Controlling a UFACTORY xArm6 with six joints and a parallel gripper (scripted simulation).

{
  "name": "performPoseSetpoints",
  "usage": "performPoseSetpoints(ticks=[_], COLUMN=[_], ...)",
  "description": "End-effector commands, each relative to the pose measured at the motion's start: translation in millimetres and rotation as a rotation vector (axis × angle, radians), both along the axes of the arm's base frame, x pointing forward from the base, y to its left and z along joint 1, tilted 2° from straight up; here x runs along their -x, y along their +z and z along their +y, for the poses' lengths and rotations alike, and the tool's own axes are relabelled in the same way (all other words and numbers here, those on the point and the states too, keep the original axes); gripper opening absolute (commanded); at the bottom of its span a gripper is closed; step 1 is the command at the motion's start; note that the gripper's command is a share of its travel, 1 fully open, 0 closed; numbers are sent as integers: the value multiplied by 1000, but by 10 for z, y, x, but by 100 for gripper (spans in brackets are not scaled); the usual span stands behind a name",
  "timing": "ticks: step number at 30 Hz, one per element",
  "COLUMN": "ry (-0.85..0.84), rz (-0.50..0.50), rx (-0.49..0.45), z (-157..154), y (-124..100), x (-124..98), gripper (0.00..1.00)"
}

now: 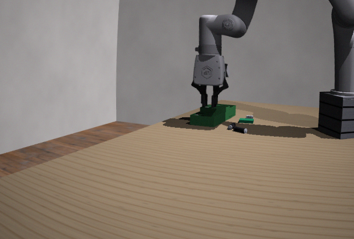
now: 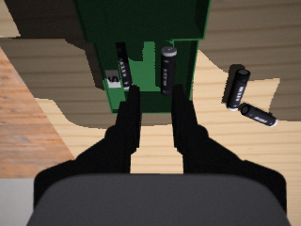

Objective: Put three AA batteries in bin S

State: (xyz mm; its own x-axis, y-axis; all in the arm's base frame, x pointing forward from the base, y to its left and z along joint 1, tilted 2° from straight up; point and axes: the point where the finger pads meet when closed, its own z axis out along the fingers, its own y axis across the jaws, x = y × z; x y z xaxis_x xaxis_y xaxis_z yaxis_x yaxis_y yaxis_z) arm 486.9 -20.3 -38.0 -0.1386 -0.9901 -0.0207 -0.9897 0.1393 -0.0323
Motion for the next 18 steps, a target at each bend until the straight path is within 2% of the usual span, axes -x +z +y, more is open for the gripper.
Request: performPoseSetpoints(ticks=[1,9,15,17,18], ry=[0,0,244,244,340], rz=[-4,-4,-6,-6,-8], rx=[0,0,10,10,13], z=[-2,-3,301,301,352], y=[83,122,136,136,139], x=[-12,-10,388,388,455], gripper=[28,28,28,28,28])
